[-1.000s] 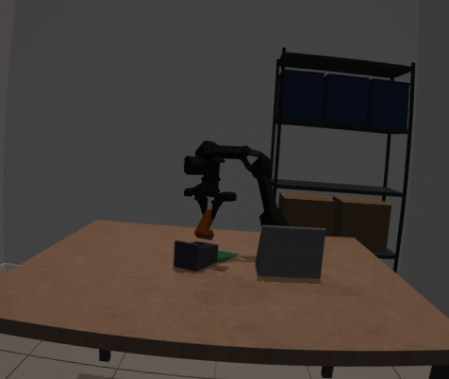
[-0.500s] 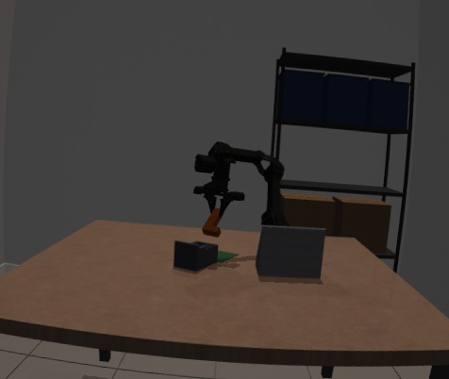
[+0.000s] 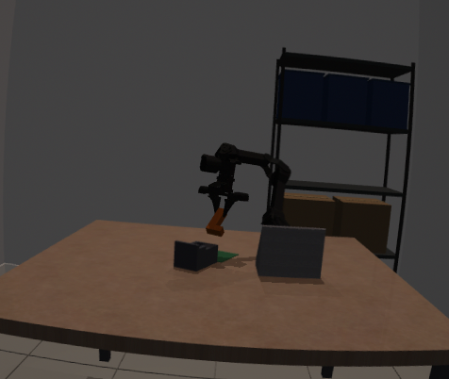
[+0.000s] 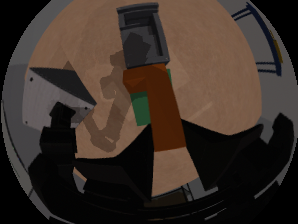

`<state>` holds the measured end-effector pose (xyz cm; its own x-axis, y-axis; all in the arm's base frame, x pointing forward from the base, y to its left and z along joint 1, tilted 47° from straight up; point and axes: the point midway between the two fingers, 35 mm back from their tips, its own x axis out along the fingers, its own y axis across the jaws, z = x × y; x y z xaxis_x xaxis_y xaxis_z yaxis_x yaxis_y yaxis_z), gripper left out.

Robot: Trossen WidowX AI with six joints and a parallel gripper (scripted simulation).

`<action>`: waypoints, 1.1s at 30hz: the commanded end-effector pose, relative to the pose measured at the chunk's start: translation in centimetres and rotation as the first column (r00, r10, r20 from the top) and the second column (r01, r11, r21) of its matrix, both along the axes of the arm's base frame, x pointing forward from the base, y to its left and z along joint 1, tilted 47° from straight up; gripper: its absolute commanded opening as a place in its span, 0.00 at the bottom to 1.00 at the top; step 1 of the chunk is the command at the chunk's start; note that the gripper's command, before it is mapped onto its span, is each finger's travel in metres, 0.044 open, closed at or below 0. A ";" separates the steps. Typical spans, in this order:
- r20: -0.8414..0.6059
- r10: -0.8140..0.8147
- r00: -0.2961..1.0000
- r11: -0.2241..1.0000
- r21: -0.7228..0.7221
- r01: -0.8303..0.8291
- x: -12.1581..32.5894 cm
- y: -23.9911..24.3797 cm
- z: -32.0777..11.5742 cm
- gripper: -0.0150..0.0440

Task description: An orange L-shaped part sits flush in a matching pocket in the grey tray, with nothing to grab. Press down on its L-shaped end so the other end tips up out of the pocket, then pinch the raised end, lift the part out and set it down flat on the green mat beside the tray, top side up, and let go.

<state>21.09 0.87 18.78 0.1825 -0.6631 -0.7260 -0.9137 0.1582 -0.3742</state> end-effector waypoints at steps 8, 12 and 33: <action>-0.031 -0.037 0.999 0.999 -0.041 0.036 0.1 -1.3 -0.7 0.25; -0.038 -0.045 0.998 0.998 -0.050 0.043 0.1 -1.8 -1.0 0.25; -0.051 -0.060 0.997 0.996 -0.068 0.057 0.4 -4.2 -3.1 0.25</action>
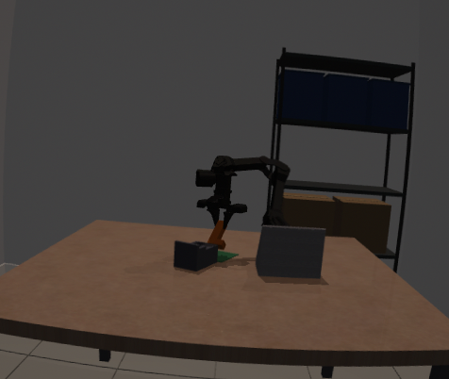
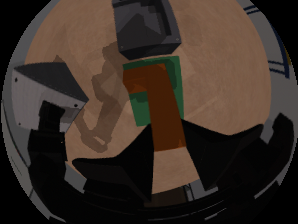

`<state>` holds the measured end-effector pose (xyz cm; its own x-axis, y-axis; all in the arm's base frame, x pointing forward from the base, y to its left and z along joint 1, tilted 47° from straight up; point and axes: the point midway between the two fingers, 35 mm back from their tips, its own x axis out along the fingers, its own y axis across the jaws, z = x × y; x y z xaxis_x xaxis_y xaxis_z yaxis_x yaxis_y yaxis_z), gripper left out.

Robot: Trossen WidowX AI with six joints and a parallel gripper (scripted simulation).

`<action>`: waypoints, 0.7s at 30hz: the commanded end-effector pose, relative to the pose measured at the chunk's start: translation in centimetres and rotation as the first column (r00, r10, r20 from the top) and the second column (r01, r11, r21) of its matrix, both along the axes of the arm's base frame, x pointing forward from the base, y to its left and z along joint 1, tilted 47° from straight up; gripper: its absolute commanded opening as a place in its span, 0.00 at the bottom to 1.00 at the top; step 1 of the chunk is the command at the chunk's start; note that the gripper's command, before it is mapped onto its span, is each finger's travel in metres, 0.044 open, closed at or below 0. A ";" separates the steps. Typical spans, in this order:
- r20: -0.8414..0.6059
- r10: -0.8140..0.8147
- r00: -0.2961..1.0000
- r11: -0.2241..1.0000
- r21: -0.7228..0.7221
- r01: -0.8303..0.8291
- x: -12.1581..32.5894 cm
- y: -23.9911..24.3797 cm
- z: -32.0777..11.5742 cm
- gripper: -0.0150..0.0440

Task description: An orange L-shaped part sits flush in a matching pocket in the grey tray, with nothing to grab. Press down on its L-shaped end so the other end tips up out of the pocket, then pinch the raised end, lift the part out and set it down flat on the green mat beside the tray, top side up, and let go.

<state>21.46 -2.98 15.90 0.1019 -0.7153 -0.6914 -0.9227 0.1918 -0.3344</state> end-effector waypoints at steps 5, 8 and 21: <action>0.001 0.001 1.000 1.000 -0.006 -0.001 0.1 -0.9 -0.7 0.25; 0.001 0.001 1.000 1.000 -0.006 -0.001 0.1 -1.2 -1.0 0.25; 0.000 -0.001 1.000 1.000 -0.009 0.001 0.3 -2.5 -2.2 0.25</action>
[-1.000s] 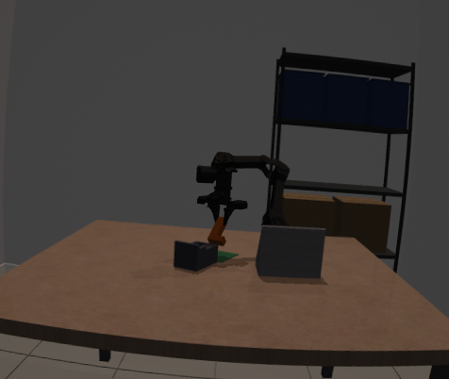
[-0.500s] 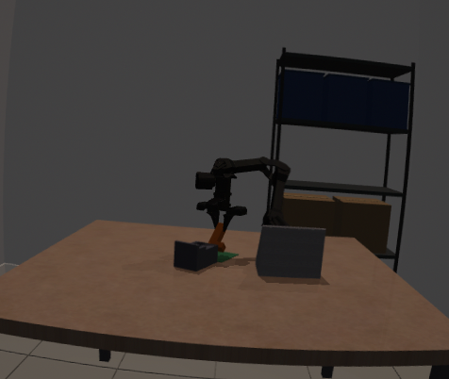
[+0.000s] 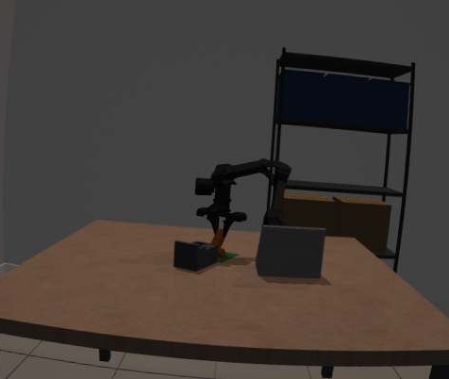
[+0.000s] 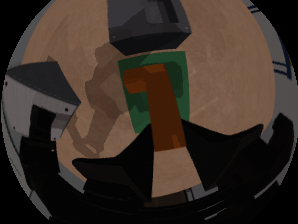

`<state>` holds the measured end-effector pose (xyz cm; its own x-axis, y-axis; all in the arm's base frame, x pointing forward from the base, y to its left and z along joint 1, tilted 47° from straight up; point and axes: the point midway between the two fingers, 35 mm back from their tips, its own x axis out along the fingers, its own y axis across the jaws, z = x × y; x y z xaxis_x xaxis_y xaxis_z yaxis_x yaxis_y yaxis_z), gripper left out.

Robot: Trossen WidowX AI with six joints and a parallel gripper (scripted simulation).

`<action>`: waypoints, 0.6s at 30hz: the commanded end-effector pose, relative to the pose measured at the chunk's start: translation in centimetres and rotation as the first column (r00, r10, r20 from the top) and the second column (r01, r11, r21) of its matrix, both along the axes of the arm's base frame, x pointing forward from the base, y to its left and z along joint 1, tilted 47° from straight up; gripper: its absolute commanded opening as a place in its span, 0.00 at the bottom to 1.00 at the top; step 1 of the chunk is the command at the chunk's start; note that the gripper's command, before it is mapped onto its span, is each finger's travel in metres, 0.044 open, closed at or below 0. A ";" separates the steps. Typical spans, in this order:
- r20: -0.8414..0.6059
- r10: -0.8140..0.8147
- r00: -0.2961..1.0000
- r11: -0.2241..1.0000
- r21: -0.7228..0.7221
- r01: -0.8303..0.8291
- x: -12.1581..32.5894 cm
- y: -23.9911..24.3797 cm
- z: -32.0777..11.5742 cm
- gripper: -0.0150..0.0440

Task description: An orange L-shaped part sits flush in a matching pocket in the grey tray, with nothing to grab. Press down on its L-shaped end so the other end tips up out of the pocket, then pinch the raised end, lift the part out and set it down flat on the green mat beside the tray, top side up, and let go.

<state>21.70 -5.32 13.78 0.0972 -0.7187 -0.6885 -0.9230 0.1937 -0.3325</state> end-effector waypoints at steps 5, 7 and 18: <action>0.001 0.001 1.000 1.000 0.000 -0.001 0.0 -0.1 -0.1 0.25; 0.001 0.001 1.000 1.000 0.000 -0.001 0.0 -0.1 -0.1 0.34; 0.001 0.001 1.000 1.000 0.000 -0.001 0.0 -0.1 -0.1 0.83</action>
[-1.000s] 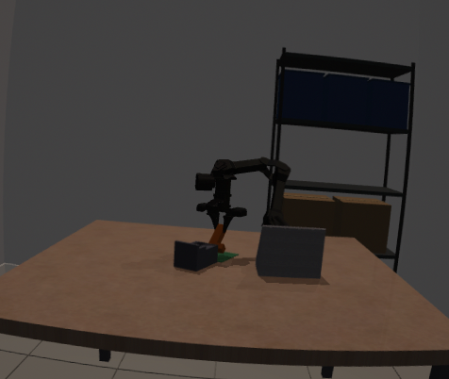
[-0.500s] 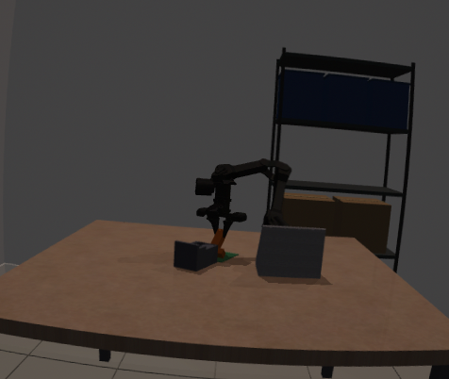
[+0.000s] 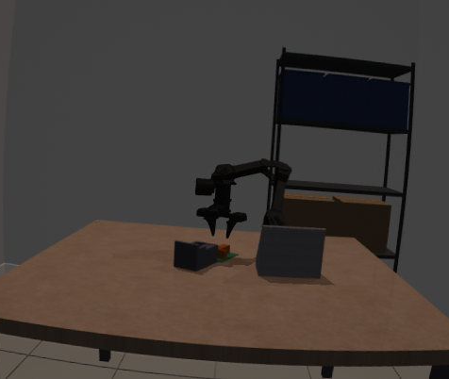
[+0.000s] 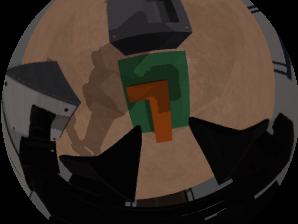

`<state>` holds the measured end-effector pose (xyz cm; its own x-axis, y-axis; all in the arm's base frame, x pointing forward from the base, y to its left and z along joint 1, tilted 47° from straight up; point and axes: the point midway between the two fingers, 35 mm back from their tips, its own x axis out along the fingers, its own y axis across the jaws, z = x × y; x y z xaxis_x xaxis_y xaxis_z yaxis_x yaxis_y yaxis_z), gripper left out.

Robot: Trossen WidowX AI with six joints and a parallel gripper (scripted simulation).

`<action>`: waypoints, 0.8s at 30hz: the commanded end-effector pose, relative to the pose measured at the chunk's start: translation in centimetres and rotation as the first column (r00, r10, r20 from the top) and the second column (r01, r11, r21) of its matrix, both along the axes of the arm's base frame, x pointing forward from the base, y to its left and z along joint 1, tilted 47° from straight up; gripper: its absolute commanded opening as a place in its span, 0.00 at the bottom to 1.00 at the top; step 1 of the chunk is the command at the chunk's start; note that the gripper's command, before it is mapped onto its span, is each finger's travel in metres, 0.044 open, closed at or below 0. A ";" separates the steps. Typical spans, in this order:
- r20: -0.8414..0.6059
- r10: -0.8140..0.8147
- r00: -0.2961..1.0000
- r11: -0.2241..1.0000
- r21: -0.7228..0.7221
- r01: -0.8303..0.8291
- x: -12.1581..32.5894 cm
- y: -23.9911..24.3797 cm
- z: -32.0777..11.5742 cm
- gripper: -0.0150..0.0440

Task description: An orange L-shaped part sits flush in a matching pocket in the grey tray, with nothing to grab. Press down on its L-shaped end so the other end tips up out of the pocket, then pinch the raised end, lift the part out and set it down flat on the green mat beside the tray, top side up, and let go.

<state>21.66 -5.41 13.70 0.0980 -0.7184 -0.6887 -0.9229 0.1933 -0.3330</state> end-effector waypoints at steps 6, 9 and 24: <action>0.000 0.000 1.000 1.000 0.000 0.000 0.0 0.0 0.0 0.93; 0.000 0.000 1.000 1.000 0.000 0.000 0.0 0.0 0.0 0.93; 0.000 0.000 1.000 1.000 0.000 0.000 0.0 0.0 0.0 0.93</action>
<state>21.68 -5.41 13.71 0.0986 -0.7188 -0.6881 -0.9228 0.1927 -0.3335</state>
